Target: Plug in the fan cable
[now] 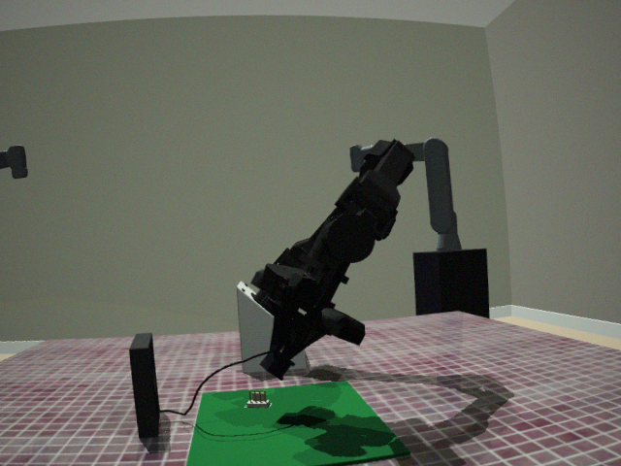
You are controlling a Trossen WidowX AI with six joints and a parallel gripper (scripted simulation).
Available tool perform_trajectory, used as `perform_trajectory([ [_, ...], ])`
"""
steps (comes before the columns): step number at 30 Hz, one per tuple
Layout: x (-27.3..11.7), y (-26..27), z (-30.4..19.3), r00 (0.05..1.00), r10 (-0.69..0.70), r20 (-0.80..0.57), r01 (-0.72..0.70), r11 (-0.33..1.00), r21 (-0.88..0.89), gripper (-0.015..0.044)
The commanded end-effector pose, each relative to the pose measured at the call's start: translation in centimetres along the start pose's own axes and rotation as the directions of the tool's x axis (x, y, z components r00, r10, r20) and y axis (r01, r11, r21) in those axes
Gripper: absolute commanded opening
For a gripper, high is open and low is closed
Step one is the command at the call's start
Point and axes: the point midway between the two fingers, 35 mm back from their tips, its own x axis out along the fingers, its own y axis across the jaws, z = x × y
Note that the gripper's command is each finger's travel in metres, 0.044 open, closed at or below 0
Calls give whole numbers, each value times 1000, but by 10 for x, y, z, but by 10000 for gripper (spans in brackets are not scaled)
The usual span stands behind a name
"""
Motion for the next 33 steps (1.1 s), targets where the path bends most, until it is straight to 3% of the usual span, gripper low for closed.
perform_trajectory([
  [1, -1, 1, 0, 997, -13, 73, 12, 1000, 7, 0],
  [33, -4, 7, -5, 869, -25, 494, -15, 997, 77, 0],
])
